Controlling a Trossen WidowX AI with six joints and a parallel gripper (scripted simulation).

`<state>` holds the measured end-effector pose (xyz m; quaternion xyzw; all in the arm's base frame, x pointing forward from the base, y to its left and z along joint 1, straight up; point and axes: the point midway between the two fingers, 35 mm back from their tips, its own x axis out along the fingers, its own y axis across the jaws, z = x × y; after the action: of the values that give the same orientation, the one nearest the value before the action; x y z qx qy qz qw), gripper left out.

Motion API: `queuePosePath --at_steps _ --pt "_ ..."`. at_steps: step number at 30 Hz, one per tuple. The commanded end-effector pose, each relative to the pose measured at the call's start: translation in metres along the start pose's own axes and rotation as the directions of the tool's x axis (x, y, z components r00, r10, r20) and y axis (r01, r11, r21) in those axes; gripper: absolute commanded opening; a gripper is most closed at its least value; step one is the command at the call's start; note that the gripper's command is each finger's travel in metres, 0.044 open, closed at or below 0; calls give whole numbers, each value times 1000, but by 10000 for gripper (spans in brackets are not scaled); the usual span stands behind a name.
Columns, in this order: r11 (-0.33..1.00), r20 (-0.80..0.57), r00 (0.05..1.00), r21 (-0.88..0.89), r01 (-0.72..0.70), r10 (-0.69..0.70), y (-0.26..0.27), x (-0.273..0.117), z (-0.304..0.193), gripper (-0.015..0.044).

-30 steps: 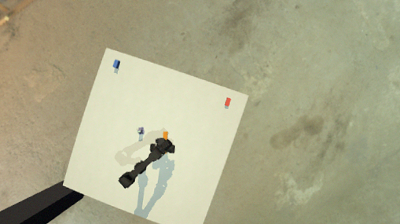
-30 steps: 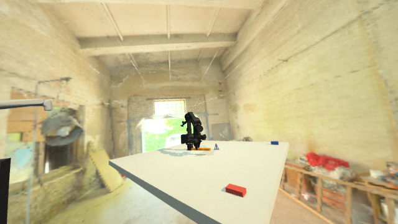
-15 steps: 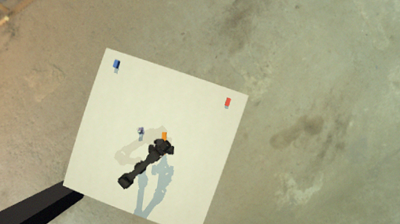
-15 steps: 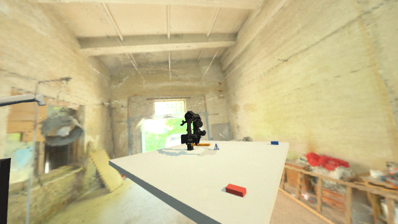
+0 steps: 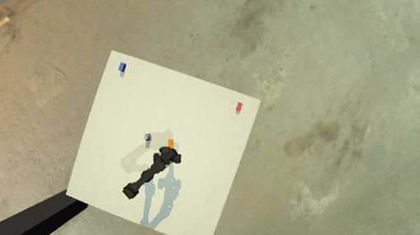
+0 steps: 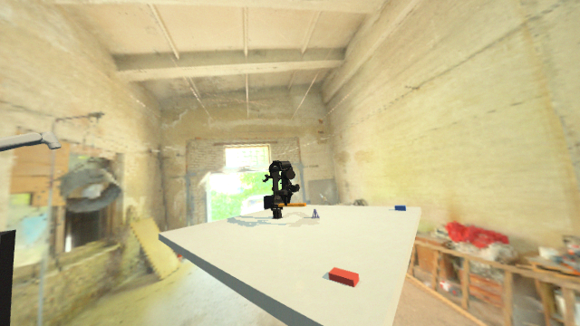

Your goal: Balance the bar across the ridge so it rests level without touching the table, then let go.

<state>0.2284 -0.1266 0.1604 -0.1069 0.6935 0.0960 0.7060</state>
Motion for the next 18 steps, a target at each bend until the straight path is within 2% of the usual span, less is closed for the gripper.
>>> queuePosePath --at_steps 1,18 --pt "1000 4 1000 -8 0 0 8 -2 8 0" --pt "998 8 1000 -56 -5 5 61 -3 48 0"
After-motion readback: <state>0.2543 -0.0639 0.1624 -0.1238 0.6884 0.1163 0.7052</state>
